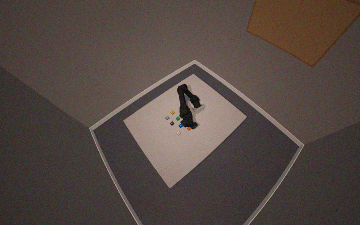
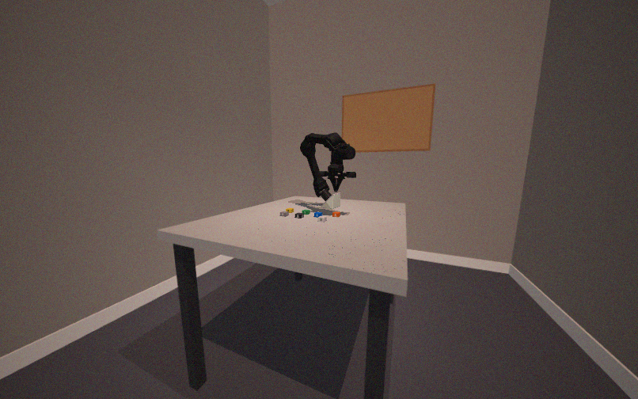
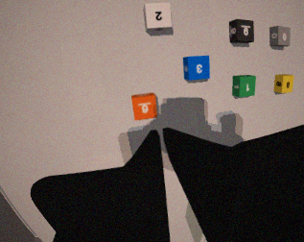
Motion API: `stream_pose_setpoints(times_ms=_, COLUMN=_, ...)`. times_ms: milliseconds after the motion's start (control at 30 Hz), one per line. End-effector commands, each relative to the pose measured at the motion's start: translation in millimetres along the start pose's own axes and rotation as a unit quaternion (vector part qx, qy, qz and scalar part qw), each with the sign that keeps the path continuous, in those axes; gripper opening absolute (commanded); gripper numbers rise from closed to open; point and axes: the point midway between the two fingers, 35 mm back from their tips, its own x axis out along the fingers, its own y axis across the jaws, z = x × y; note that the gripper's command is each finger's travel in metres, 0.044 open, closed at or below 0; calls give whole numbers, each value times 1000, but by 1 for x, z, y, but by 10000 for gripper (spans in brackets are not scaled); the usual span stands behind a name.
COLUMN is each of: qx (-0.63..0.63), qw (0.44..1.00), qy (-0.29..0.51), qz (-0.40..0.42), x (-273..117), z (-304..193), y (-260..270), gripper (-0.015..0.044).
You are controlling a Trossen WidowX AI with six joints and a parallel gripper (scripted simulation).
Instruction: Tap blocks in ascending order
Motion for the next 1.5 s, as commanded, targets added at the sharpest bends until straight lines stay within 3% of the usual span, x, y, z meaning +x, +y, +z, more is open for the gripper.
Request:
stream_pose_setpoints(times_ms=0, qx=13, qw=1000, qy=6, qz=2, x=3, z=0, y=-1, gripper=20)
stream_pose_setpoints(times_ms=100, qx=13, qw=1000, qy=6, qz=3, x=12, z=1, y=0, gripper=20)
stream_pose_setpoints(times_ms=267, qx=13, qw=1000, qy=5, qz=2, x=76, z=1, y=0, gripper=20)
stream_pose_setpoints(times_ms=333, qx=13, qw=1000, qy=5, qz=1, x=84, z=0, y=-1, gripper=20)
stream_pose_setpoints(times_ms=1300, qx=13, qw=1000, qy=5, qz=1, x=114, z=-1, y=-1, gripper=20)
stream_pose_setpoints(times_ms=1467, qx=13, qw=1000, qy=5, qz=1, x=84, z=0, y=-1, gripper=20)
